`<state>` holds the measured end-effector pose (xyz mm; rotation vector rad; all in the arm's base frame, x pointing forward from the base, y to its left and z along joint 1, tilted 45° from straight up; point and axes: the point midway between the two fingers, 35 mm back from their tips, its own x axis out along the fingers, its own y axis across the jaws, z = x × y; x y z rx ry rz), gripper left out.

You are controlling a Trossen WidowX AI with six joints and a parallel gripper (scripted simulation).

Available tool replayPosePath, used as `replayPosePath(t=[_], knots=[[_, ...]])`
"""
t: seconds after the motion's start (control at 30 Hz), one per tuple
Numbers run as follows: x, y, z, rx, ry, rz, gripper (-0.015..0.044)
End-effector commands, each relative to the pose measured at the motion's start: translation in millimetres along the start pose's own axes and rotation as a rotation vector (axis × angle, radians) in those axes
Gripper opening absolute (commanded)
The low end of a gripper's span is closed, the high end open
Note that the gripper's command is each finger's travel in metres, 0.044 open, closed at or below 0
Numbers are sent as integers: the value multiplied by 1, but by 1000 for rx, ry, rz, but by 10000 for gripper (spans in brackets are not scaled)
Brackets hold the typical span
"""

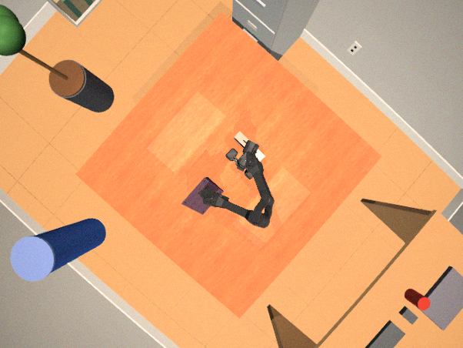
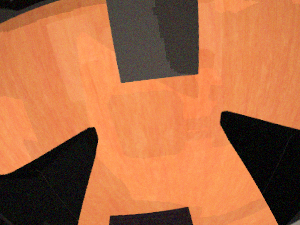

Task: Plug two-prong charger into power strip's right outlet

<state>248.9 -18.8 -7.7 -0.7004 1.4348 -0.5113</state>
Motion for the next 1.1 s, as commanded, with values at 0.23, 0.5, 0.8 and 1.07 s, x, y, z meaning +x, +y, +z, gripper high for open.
replayPosePath(t=[0.23,0.5,0.8,1.07], knots=[[-51,2,13,-8,-402,2,440],[-79,2,13,3,-602,5,440],[-79,2,13,3,-602,5,440],[-79,2,13,3,-602,5,440]])
